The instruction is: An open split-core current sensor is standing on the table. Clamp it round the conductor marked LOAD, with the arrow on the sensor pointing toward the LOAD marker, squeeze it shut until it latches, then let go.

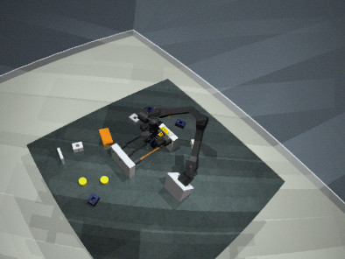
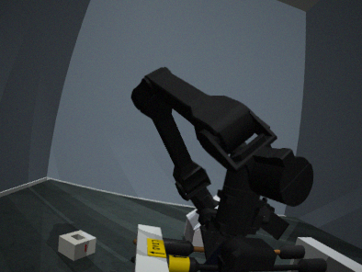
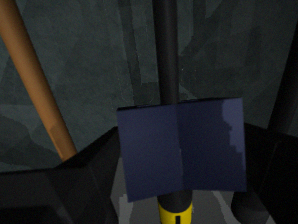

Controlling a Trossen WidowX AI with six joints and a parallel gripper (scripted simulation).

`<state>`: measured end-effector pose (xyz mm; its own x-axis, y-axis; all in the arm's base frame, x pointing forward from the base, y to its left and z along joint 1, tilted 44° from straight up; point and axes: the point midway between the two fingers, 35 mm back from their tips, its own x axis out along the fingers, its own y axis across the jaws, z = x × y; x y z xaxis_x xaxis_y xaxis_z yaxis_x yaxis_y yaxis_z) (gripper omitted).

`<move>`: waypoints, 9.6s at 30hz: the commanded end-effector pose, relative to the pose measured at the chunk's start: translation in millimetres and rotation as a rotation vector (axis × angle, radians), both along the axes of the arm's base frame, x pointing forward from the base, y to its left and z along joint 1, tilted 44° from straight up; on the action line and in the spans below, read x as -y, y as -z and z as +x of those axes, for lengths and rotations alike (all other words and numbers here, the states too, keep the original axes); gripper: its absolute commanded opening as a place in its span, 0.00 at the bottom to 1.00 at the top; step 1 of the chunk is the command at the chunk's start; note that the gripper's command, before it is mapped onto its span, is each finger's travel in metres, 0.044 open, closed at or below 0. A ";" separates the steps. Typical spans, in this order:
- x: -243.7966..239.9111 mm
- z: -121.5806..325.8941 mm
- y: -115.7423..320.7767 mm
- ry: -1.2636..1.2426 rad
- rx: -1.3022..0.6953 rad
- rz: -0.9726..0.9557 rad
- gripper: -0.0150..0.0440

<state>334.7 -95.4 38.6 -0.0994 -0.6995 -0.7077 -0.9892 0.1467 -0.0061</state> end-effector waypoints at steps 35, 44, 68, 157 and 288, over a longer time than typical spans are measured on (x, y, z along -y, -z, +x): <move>-12.2 2.2 2.4 -0.019 0.003 0.028 0.25; -12.2 2.2 2.4 -0.019 0.003 0.028 0.25; -0.2 0.0 -0.1 -0.001 0.000 0.000 0.25; -14.0 0.8 -5.5 -0.118 0.110 0.004 1.00; -3.4 15.8 10.6 -0.286 0.274 -0.012 1.00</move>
